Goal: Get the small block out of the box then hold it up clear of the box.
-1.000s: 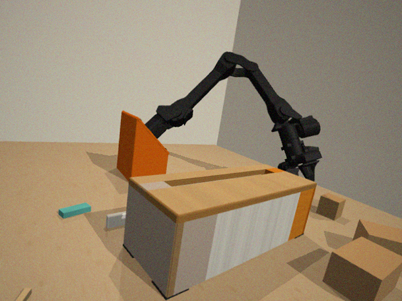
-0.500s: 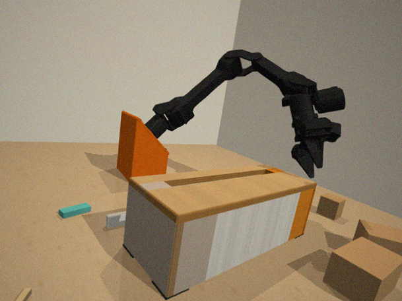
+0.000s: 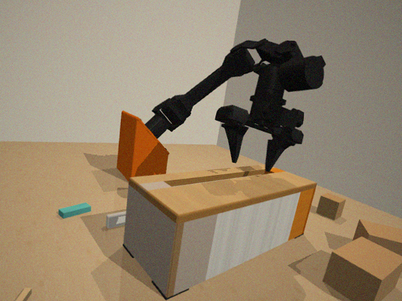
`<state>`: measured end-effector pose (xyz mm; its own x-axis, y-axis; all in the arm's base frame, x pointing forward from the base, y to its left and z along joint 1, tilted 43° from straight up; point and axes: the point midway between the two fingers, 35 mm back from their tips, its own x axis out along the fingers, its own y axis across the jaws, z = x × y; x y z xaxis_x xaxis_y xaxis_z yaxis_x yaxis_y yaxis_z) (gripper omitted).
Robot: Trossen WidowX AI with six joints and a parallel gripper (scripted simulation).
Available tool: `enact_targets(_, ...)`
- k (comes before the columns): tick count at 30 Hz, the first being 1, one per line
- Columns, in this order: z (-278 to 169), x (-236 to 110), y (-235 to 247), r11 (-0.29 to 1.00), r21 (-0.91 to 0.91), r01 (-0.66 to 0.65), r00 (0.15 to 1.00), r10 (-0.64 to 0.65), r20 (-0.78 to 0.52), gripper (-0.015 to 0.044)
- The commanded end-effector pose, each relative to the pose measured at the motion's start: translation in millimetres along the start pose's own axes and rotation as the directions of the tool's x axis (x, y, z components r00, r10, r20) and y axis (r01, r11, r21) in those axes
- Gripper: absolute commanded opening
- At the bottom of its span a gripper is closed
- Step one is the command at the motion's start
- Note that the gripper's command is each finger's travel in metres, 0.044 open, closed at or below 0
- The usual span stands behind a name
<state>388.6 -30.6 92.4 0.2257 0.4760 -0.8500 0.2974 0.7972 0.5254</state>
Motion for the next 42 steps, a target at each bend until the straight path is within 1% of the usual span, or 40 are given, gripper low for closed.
enact_targets(1,-16.1,7.9,-34.4,0.918,0.395,-0.044,0.980,0.117,-0.163,0.0400)
enact_targets(3,-27.4,9.0,-53.0,0.755,0.655,-0.021,0.941,0.237,-0.242,0.0400)
enact_targets(5,-35.3,6.8,-68.5,0.522,0.852,0.047,0.885,0.373,-0.277,0.0400)
enact_targets(6,-37.3,5.1,-74.4,0.413,0.907,0.086,0.859,0.430,-0.277,0.0400)
enact_targets(7,-38.1,4.0,-77.9,0.345,0.932,0.112,0.843,0.464,-0.273,0.0400)
enact_targets(8,-38.4,3.5,-79.1,0.322,0.939,0.122,0.837,0.475,-0.271,0.0400)
enact_targets(17,-38.7,6.2,-78.9,0.322,0.939,0.122,0.837,0.475,-0.271,0.0400)
enact_targets(42,-46.9,46.2,-75.2,0.321,0.939,0.121,0.838,0.474,-0.270,0.0400)
